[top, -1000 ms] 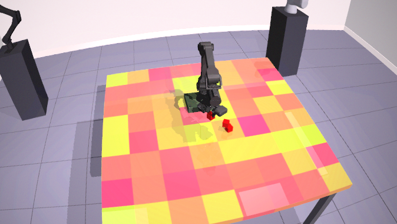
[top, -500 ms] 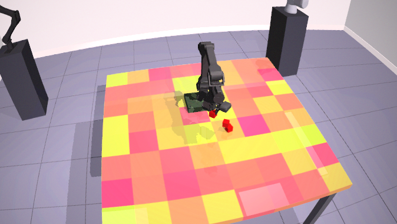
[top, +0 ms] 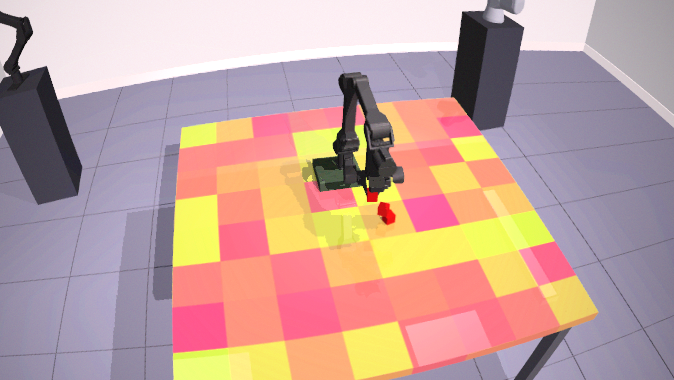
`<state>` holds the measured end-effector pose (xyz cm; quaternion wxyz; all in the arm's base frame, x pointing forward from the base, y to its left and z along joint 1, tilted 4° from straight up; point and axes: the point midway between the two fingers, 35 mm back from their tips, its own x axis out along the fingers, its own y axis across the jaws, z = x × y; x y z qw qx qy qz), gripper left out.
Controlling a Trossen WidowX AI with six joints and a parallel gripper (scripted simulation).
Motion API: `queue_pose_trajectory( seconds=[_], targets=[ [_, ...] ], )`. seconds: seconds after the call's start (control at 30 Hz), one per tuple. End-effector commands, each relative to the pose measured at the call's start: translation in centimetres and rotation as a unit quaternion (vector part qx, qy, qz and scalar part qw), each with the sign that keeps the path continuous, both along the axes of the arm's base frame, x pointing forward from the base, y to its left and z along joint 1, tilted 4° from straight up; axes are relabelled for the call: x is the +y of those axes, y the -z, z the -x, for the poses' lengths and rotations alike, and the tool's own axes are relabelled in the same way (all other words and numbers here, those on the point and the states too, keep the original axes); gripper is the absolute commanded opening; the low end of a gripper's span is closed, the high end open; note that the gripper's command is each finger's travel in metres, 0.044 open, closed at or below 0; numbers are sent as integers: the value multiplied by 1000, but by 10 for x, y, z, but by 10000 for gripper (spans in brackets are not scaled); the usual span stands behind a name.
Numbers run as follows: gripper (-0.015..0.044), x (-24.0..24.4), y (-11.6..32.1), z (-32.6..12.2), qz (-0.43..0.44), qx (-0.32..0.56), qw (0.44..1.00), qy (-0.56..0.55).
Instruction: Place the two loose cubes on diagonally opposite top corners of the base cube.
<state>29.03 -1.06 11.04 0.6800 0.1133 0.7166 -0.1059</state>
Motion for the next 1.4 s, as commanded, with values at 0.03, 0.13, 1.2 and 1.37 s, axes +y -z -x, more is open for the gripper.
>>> queue_pose_trajectory(
  seconds=[0.03, 0.13, 1.2, 1.37],
  targets=[
    [105, 12, -1, -8, -7, -7, 994, -107],
    [105, 19, 0, -11, -10, -9, 985, -169],
    [105, 76, 9, -29, -33, -20, 787, -615],
    [105, 75, 24, -27, -42, -27, 795, -605]
  ],
)
